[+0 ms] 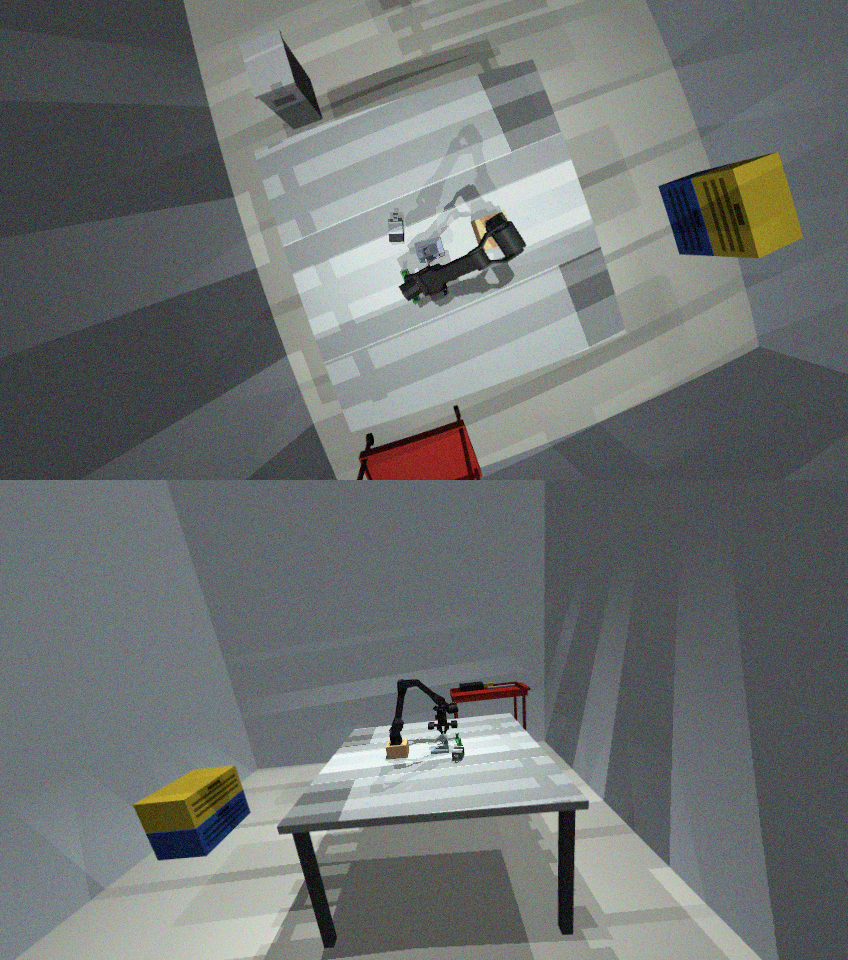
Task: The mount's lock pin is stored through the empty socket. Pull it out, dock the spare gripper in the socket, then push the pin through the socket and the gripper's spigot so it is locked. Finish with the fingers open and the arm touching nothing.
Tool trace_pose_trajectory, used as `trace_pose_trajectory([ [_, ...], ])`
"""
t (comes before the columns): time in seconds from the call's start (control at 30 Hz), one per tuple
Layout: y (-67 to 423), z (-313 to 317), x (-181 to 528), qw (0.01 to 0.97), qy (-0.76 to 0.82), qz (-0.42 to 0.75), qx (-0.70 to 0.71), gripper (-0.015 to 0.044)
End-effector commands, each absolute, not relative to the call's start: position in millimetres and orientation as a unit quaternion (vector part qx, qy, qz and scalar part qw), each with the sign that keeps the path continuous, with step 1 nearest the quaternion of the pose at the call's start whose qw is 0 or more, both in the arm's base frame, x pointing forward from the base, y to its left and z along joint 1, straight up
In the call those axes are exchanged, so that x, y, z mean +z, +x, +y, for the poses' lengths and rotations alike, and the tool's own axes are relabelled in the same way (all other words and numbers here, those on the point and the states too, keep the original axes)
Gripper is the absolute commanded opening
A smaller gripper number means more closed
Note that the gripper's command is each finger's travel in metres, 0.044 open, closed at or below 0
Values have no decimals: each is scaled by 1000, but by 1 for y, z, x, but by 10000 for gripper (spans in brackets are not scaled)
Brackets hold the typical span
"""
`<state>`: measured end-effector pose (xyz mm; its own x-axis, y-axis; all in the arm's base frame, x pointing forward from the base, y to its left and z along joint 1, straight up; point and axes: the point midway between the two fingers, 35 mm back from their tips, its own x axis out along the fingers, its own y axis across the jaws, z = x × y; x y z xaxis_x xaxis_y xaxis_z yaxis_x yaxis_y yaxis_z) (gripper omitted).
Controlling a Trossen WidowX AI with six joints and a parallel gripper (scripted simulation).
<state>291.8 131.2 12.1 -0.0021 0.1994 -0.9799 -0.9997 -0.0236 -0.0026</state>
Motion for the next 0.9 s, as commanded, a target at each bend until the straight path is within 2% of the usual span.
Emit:
trace_pose_trajectory([
  [0.0, 292, 135, 14, 544, -450, 437, 557, 0],
  [0.87, 292, 154, 18, 544, -451, 437, 557, 0],
])
